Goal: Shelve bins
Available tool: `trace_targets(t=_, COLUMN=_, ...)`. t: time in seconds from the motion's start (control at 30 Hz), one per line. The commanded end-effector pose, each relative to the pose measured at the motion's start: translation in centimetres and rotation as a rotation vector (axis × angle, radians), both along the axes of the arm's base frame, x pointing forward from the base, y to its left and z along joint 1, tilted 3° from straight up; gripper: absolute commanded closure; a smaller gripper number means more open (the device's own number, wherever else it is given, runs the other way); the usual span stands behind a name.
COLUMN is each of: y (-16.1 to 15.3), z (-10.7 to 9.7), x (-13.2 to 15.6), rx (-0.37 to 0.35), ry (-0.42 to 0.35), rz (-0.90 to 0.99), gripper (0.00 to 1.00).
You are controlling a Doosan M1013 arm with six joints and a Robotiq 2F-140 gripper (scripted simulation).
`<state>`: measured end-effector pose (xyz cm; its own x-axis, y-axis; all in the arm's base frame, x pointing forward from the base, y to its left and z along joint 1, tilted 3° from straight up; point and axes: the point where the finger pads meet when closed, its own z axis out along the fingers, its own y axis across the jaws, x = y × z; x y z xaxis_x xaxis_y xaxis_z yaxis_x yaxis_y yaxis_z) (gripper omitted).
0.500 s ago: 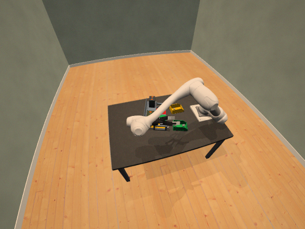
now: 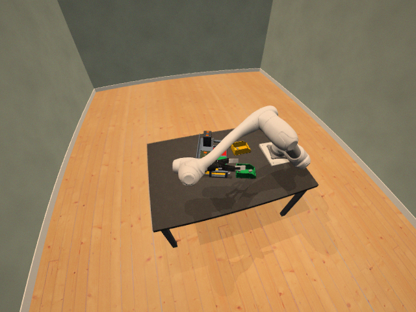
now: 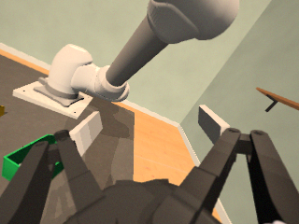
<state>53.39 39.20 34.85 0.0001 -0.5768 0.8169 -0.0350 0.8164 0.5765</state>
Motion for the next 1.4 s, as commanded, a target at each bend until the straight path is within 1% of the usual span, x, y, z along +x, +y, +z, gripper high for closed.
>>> trace_targets(t=0.0, y=0.0, z=0.0, x=0.0, rx=0.000, ry=0.000, rz=0.000, gripper=0.00)
trace_targets(t=0.13, y=-0.2, z=-0.1, x=0.0, rx=-0.009, ry=-0.001, rz=-0.011, gripper=0.00)
trace_targets(t=0.2, y=-0.8, z=-0.3, x=0.1, rx=-0.037, ry=-0.001, rz=-0.048, gripper=0.00)
trace_targets(t=0.23, y=-1.3, z=-0.5, x=0.1, rx=-0.061, ry=-0.001, rz=-0.079, gripper=0.00)
trace_targets(t=0.3, y=-2.7, z=-1.3, x=0.3, rx=-0.133, ry=-0.004, rz=-0.172, gripper=0.00)
trace_targets(t=0.53, y=-6.0, z=-2.9, x=0.8, rx=-0.292, ry=-0.015, rz=-0.378, gripper=0.00)
trace_targets(t=0.6, y=-6.0, z=-2.9, x=0.8, rx=-0.292, ry=-0.015, rz=-0.378, gripper=0.00)
trace_targets(t=0.63, y=-7.4, z=-3.6, x=1.0, rx=-0.359, ry=-0.019, rz=-0.465, gripper=0.00)
trace_targets(t=0.7, y=-8.2, z=-4.0, x=1.2, rx=-0.395, ry=-0.022, rz=-0.513, gripper=0.00)
trace_targets(t=1.1, y=-14.1, z=-7.0, x=2.1, rx=-0.684, ry=-0.041, rz=-0.888, gripper=0.00)
trace_targets(t=1.17, y=-14.1, z=-7.0, x=2.1, rx=-0.684, ry=-0.041, rz=-0.888, gripper=0.00)
trace_targets(t=1.2, y=-15.6, z=-7.7, x=2.3, rx=-0.753, ry=-0.045, rz=-0.978, gripper=0.00)
trace_targets(t=1.27, y=-16.4, z=-8.1, x=2.5, rx=-0.791, ry=-0.048, rz=-1.026, gripper=0.00)
trace_targets(t=1.37, y=-17.9, z=-8.8, x=2.7, rx=-0.865, ry=-0.053, rz=-1.123, gripper=0.00)
